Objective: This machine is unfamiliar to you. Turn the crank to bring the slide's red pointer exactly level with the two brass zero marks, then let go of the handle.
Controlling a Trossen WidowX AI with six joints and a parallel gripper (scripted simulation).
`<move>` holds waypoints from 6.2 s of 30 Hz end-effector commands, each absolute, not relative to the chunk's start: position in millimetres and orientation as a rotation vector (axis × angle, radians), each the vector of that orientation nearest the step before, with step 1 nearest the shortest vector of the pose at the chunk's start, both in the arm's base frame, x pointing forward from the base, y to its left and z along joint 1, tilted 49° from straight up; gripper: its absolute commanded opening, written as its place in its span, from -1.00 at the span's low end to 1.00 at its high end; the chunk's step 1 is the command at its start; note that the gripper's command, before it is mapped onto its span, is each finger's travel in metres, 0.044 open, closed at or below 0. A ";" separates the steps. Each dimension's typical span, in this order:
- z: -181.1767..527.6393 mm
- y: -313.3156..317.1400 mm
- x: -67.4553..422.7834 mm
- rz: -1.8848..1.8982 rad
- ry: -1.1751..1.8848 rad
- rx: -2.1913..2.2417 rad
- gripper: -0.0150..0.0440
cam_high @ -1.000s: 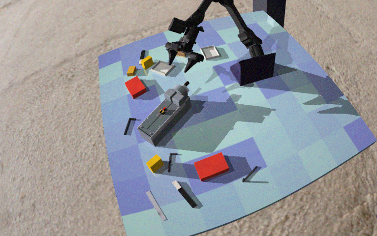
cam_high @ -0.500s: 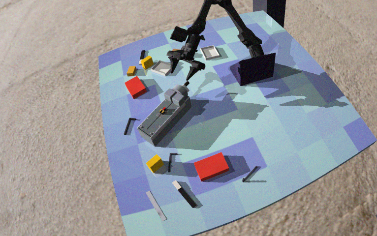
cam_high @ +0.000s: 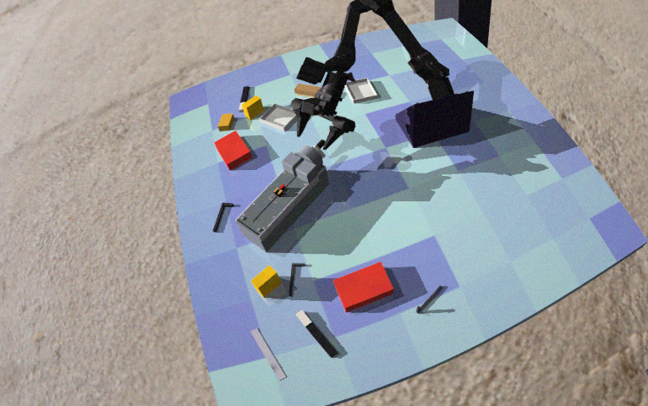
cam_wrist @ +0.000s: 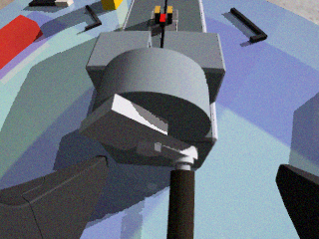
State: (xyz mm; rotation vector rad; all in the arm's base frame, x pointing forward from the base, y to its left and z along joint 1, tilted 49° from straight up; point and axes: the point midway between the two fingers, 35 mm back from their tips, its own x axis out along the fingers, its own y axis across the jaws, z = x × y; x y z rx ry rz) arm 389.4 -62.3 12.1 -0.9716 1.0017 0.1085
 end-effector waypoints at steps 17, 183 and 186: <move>-12.9 -87.4 385.3 0.117 1.011 -0.972 1.00; -7.1 -47.5 373.0 0.117 1.010 -0.971 -0.49; -6.4 -48.0 373.4 0.117 1.010 -0.971 -0.49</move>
